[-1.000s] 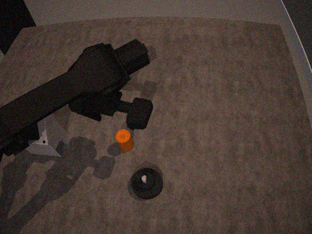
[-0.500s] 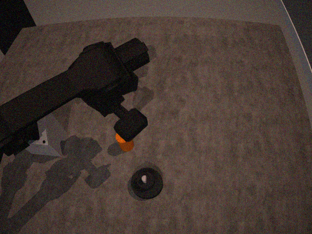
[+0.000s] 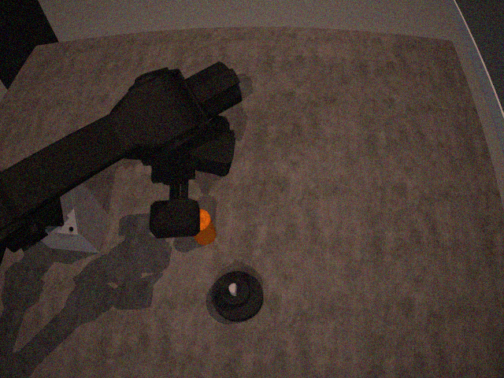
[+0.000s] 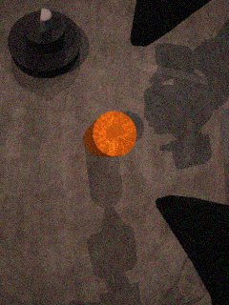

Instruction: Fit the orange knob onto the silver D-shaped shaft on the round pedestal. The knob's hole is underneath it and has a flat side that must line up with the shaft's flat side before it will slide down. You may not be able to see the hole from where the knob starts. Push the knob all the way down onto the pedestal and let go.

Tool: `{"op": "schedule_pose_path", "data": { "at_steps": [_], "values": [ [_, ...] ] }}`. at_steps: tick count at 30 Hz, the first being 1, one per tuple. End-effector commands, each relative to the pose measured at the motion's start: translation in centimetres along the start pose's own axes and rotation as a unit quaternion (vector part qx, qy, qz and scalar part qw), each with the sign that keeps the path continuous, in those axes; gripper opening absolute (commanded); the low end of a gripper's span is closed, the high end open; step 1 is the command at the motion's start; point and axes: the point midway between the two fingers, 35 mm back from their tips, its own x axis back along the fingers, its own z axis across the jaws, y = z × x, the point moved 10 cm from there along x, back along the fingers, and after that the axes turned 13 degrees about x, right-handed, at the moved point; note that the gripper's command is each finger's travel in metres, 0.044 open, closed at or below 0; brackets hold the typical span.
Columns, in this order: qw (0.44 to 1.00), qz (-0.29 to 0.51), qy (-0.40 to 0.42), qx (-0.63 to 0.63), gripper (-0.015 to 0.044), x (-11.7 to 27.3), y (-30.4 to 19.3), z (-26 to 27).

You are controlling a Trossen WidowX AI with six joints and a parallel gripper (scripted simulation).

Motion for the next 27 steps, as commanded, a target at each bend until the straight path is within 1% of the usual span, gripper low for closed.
{"op": "schedule_pose_path", "data": {
  "at_steps": [1, 7, 8, 11, 16, 19, 27],
  "values": [
    [0.998, -0.002, -0.003, -0.059, 0.0440, 0.0, 0.0, 0.0],
    [0.998, -0.002, -0.003, -0.059, 0.0440, 0.0, 0.0, 0.0],
    [0.998, -0.002, -0.003, -0.059, 0.0440, -0.3, 0.1, 0.0],
    [0.998, -0.002, -0.004, -0.059, 0.0440, -3.1, 0.1, 0.0],
    [0.998, -0.002, -0.004, -0.059, 0.0440, -3.5, 0.0, -0.1],
    [0.998, -0.002, -0.004, -0.059, 0.0440, -4.8, 0.0, -0.1],
    [0.998, -0.002, -0.004, -0.059, 0.0440, -5.5, 0.1, -0.1]
  ]
}}
